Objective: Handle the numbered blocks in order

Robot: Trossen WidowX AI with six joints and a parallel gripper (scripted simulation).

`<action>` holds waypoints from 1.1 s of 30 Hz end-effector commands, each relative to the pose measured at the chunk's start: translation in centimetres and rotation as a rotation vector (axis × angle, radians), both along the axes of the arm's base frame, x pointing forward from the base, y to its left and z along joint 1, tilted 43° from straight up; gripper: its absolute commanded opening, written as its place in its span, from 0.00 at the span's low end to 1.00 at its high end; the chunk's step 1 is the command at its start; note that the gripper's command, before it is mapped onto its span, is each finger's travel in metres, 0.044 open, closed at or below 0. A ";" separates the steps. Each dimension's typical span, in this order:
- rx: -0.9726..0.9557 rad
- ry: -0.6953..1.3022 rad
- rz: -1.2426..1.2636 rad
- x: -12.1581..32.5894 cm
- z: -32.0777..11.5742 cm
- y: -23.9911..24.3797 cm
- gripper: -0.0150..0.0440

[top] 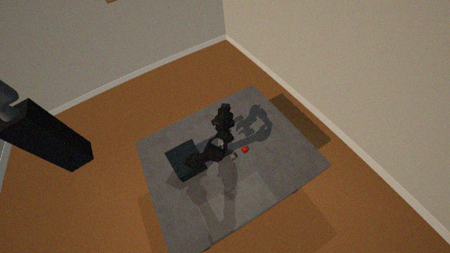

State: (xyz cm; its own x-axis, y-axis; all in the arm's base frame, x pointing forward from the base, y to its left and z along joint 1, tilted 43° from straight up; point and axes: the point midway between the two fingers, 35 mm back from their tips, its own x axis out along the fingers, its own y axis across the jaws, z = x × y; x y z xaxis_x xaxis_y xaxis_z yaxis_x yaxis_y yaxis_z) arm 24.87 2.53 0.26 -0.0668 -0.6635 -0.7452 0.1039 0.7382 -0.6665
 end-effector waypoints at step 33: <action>-0.007 0.004 0.002 -1.5 -7.8 -7.9 0.93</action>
State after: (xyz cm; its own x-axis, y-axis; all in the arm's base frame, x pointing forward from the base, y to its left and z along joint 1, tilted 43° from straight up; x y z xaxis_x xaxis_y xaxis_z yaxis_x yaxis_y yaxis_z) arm 23.85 -4.84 -7.06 -0.0577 -0.6651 -0.7446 0.1095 0.7371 -0.6669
